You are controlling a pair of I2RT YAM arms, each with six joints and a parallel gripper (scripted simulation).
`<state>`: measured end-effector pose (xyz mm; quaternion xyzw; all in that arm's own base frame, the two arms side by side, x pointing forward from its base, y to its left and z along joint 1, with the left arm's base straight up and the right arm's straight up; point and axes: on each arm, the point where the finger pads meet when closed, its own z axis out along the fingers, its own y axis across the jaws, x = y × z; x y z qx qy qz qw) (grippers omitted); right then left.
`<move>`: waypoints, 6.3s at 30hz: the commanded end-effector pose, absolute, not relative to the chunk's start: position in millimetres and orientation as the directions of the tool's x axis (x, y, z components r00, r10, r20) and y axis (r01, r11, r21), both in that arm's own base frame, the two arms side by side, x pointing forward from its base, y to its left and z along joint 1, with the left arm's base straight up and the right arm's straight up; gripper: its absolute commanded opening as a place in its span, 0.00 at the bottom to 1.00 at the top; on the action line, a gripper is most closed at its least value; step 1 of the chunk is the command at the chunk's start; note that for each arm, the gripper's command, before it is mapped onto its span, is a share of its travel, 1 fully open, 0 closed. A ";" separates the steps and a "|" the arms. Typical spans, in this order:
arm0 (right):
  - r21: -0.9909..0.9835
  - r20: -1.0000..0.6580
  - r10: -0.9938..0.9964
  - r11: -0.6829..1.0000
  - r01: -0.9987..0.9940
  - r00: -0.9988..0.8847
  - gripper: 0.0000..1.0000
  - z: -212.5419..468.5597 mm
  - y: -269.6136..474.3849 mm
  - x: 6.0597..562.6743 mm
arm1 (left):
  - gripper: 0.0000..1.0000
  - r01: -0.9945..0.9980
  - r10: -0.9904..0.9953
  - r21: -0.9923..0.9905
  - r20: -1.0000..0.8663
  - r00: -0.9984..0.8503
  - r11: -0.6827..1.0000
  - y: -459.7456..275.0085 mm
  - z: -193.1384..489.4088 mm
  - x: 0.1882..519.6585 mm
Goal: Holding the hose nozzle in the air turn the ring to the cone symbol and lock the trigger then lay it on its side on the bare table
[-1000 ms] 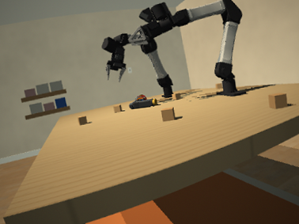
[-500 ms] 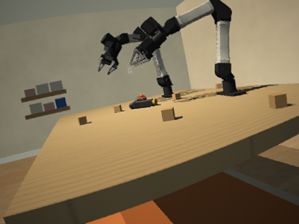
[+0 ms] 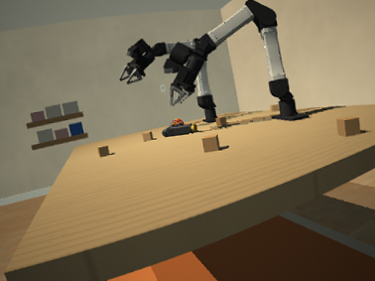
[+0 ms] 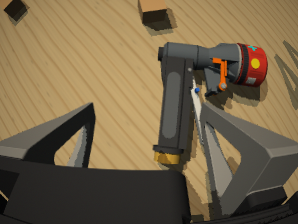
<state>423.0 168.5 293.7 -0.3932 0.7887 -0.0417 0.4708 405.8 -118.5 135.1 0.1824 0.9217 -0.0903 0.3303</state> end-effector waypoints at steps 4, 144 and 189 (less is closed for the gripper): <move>-0.370 -0.829 -0.506 0.816 -0.445 -0.237 0.63 323.7 142.1 428.1 | 0.78 0.450 0.341 -0.086 -0.532 -0.775 0.889 -134.2 102.2 391.0; -0.013 -0.999 -0.013 1.000 0.004 0.035 0.63 413.6 -0.8 372.8 | 0.36 0.394 0.218 0.008 -0.843 -0.492 0.919 -173.7 109.6 481.3; -0.013 -0.999 -0.013 1.000 0.004 0.035 0.63 413.6 -0.8 372.8 | 0.36 0.210 -0.068 -0.028 -0.980 0.187 0.977 -137.1 165.7 500.0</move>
